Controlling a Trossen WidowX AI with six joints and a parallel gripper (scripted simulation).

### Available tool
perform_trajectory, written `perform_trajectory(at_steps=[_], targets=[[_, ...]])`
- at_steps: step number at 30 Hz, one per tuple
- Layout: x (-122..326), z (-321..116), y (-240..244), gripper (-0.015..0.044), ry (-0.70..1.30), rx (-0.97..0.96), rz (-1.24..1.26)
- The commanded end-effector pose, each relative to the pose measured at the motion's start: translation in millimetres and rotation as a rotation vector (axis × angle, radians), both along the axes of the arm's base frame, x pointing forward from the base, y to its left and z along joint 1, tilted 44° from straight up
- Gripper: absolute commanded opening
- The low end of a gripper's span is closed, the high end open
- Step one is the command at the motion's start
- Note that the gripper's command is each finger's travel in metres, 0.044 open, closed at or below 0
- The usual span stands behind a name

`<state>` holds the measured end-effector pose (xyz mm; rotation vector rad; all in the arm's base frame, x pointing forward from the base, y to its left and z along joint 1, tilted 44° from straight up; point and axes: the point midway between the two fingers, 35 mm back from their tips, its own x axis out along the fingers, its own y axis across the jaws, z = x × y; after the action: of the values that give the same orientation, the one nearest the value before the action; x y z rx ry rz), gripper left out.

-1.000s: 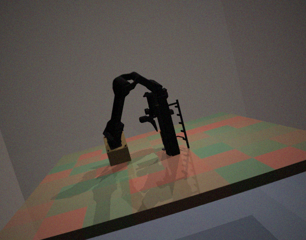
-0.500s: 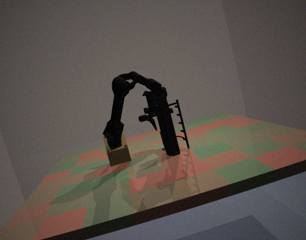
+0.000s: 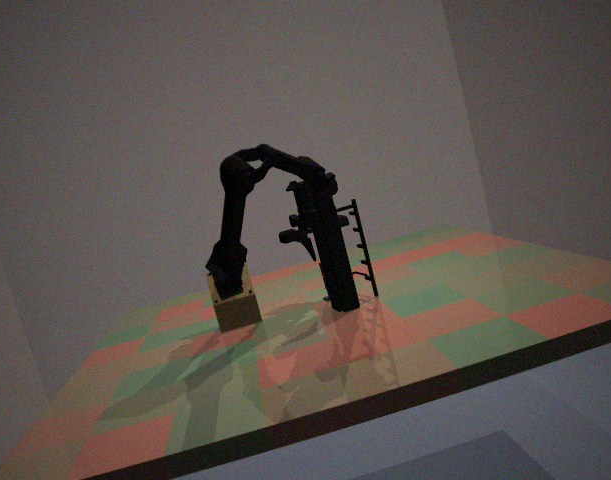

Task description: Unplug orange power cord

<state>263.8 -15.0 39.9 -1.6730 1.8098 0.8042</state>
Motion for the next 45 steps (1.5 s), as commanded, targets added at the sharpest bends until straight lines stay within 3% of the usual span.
perform_trajectory(at_steps=[1, 28, 32, 40, 45], targets=[[-1, 6, -6, 0.0160, 0.003, -0.006, 0.004], [-3, 6, -24, 0.0160, 0.003, -0.008, 0.004], [-2, 8, -22, 0.0055, -0.002, -0.002, -0.001], [-2, 8, -22, 0.0002, -0.002, -0.002, -0.001], [-1, 5, -19, 0.0000, -0.002, -0.001, -0.001]])
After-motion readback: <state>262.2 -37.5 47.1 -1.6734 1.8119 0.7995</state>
